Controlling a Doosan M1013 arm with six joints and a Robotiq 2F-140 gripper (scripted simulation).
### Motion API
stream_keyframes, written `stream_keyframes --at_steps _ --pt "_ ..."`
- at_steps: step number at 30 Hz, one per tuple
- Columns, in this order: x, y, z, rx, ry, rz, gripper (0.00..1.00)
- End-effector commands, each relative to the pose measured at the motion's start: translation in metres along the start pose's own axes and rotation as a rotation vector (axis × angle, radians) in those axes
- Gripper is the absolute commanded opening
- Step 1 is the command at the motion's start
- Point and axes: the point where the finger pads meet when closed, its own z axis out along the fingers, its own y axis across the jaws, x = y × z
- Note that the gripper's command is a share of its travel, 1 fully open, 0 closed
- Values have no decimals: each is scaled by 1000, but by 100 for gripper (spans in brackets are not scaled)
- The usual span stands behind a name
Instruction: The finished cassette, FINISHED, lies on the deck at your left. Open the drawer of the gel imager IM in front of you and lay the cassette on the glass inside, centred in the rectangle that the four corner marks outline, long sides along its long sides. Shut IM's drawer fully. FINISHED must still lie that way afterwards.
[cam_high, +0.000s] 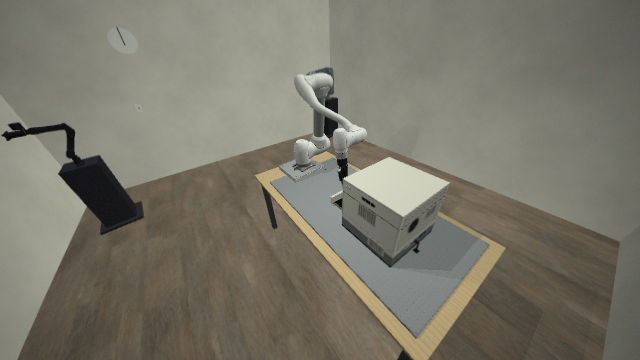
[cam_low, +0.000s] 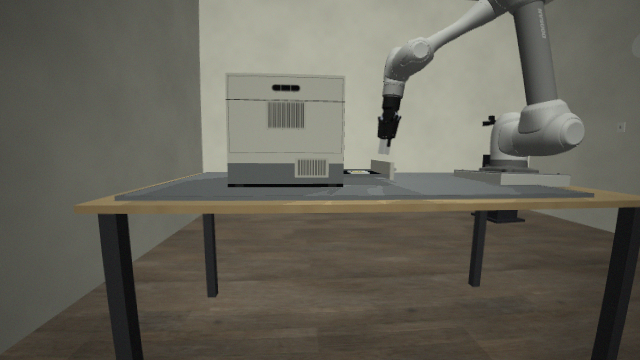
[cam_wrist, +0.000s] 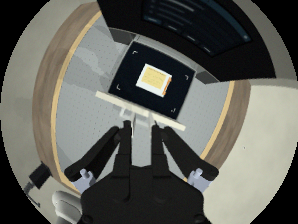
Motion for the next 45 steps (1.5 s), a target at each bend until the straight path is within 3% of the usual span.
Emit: stream_keyframes --at_steps 1,6,37,45 --pt "-17 -7 0 18 -6 -125 27" --pt "-28 -11 1 27 -15 -224 27" --pt "-28 -11 1 108 -95 -1184 27" --pt "-28 -11 1 109 -96 -1196 27"
